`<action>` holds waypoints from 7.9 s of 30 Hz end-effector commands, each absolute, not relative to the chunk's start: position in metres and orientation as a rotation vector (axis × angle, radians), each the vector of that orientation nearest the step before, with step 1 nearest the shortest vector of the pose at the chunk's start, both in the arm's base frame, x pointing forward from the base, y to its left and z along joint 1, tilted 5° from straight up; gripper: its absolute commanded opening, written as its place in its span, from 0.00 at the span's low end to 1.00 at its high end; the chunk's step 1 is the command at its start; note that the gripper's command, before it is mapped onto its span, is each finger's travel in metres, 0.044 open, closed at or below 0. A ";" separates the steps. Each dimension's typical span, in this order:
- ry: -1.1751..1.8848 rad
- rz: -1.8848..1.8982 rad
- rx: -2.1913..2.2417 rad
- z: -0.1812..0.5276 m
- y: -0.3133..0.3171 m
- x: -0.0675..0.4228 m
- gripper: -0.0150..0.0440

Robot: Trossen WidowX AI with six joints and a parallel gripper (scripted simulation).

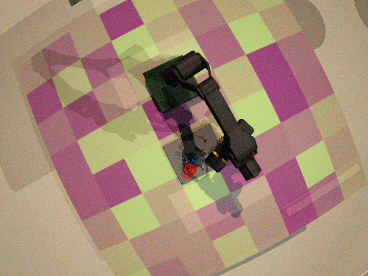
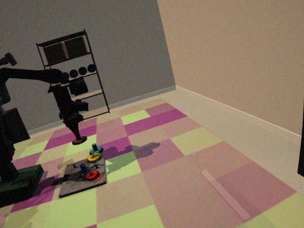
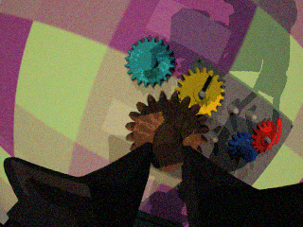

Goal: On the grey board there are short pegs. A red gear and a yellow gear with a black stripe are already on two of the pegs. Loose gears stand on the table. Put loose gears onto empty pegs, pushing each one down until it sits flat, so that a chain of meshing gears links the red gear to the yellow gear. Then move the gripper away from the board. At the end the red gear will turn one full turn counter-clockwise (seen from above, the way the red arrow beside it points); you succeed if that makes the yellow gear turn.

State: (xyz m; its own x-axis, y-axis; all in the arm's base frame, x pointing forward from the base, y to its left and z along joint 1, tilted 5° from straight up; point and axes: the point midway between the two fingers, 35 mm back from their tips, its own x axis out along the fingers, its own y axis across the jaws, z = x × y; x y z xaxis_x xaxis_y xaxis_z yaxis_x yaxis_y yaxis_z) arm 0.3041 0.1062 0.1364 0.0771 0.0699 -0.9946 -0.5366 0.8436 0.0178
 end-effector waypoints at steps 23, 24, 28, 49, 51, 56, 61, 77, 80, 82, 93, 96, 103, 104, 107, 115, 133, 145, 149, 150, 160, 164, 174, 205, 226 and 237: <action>1.429 0.472 -0.403 0.105 0.048 0.316 0.25; 1.429 0.472 -0.403 0.104 0.045 0.316 0.25; 1.429 0.471 -0.403 0.099 0.036 0.316 0.25; 1.443 0.410 -0.337 0.098 0.032 0.316 0.25; 1.451 0.376 -0.299 0.098 0.032 0.316 0.25; 1.466 0.291 -0.207 0.098 0.032 0.315 0.25; 1.467 0.288 -0.203 0.098 0.032 0.315 0.25; 1.451 0.373 -0.296 0.083 0.033 0.316 0.25; 1.450 0.377 -0.300 0.078 0.033 0.317 0.25; 1.451 0.372 -0.295 0.075 0.033 0.317 0.25; 1.470 0.266 -0.179 0.059 0.035 0.319 0.25; 1.476 0.224 -0.133 0.058 0.035 0.318 0.25; 1.483 0.166 -0.070 0.056 0.035 0.319 0.25; 1.482 0.171 -0.075 0.056 0.035 0.319 0.25; 1.480 0.189 -0.094 0.055 0.035 0.319 0.25; 1.466 0.294 -0.209 0.052 0.036 0.319 0.25; 1.467 0.286 -0.201 0.067 0.035 0.319 0.49; 1.470 0.282 -0.199 0.132 0.030 0.311 0.67; 1.470 0.281 -0.199 0.143 0.029 0.308 0.85; 1.470 0.281 -0.199 0.143 0.029 0.308 0.89; 1.470 0.281 -0.199 0.143 0.029 0.308 1.00; 1.470 0.281 -0.199 0.143 0.029 0.308 1.00; 1.470 0.281 -0.199 0.143 0.029 0.308 1.00; 1.449 0.312 -0.208 0.163 0.146 0.272 1.00; 1.483 0.303 -0.176 0.188 0.261 0.146 1.00; 1.483 0.303 -0.176 0.188 0.261 0.146 1.00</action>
State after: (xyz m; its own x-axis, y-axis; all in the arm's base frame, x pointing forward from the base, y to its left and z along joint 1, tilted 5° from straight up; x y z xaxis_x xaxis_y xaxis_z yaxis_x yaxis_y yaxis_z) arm 0.1459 0.2614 0.1875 0.0561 0.0916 -0.9942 -0.3086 0.9486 0.0700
